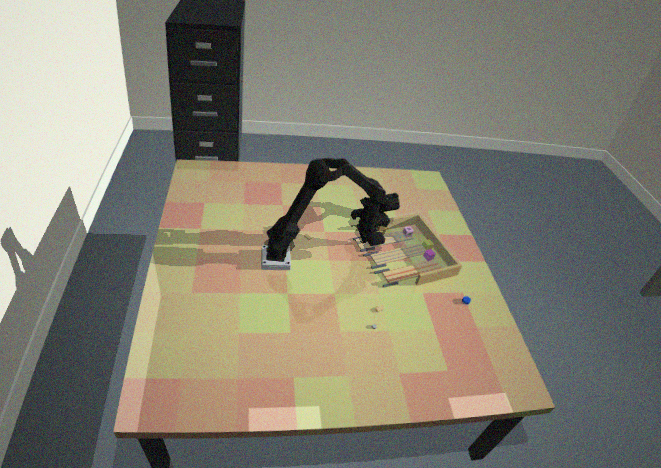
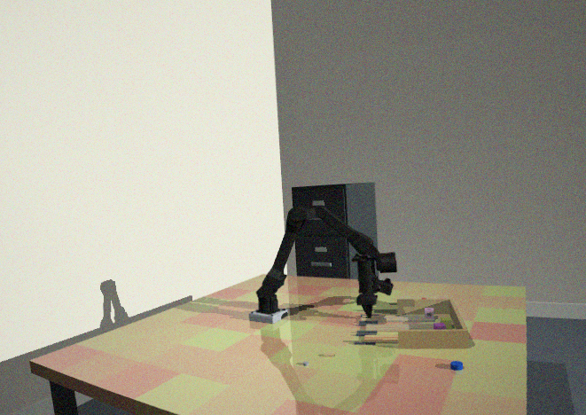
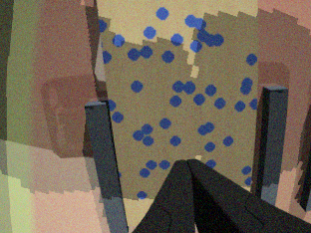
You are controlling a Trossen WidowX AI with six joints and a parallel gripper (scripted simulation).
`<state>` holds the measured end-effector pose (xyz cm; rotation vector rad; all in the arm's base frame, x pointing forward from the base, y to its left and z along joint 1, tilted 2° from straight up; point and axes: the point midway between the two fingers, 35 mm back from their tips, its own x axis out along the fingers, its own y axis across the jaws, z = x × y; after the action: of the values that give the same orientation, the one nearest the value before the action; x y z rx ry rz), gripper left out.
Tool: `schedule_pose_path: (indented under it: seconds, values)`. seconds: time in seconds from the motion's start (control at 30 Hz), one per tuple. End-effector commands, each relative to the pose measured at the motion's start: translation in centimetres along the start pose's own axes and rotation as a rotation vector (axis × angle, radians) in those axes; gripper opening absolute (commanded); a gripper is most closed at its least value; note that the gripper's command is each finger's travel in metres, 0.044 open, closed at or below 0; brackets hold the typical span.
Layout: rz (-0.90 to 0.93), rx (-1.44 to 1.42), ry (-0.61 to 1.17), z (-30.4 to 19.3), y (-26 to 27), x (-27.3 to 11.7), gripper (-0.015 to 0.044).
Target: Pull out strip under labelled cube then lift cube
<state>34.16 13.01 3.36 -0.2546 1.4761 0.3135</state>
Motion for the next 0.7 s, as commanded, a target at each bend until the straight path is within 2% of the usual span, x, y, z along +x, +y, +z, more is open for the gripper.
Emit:
schedule_pose_path:
  seconds: [0.0,0.67]
  values:
    - [-0.003,-0.001,0.022,-1.3,-0.1,0.5,0.0]
    - [-0.003,-0.001,0.024,-4.2,-0.1,0.6,0.0]
